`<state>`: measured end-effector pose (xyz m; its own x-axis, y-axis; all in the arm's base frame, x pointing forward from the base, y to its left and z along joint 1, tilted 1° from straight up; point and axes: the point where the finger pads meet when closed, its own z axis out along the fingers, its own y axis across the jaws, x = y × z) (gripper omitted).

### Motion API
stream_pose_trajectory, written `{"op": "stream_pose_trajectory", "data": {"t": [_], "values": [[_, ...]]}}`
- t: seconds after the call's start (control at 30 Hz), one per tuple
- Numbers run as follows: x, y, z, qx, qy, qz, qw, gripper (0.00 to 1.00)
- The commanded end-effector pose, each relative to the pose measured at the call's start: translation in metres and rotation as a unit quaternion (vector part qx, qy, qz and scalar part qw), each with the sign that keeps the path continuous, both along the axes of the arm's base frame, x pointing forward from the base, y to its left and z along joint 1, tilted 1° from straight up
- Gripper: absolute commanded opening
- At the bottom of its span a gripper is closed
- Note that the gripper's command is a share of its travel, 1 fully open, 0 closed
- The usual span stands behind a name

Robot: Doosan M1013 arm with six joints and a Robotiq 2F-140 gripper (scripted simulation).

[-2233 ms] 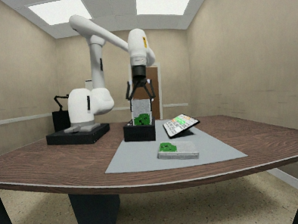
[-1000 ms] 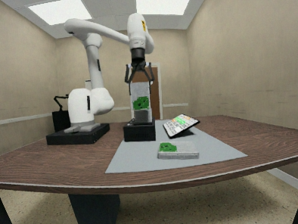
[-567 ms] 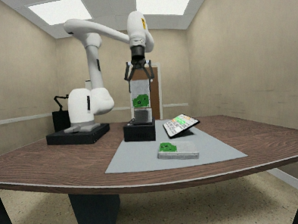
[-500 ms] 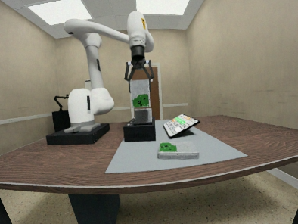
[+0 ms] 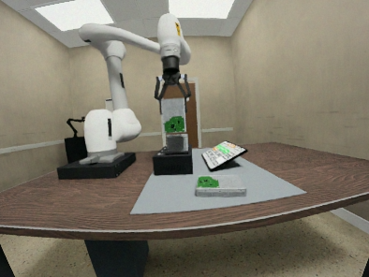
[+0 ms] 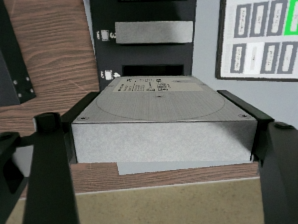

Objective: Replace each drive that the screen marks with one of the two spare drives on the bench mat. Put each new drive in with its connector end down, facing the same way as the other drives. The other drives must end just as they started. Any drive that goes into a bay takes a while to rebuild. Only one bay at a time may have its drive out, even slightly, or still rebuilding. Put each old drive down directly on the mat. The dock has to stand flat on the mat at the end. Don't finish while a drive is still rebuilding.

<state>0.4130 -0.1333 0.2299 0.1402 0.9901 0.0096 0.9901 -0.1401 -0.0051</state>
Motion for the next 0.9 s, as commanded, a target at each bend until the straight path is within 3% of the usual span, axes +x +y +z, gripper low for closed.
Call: {"op": "stream_pose_trajectory", "data": {"t": [0.0, 0.87], "values": [[0.001, 0.001, 0.001, 0.0, 0.0, 0.0, 1.0, 0.1], [0.037, 0.034, 0.004, 0.0, 0.0, 0.0, 1.0, 0.1]]}}
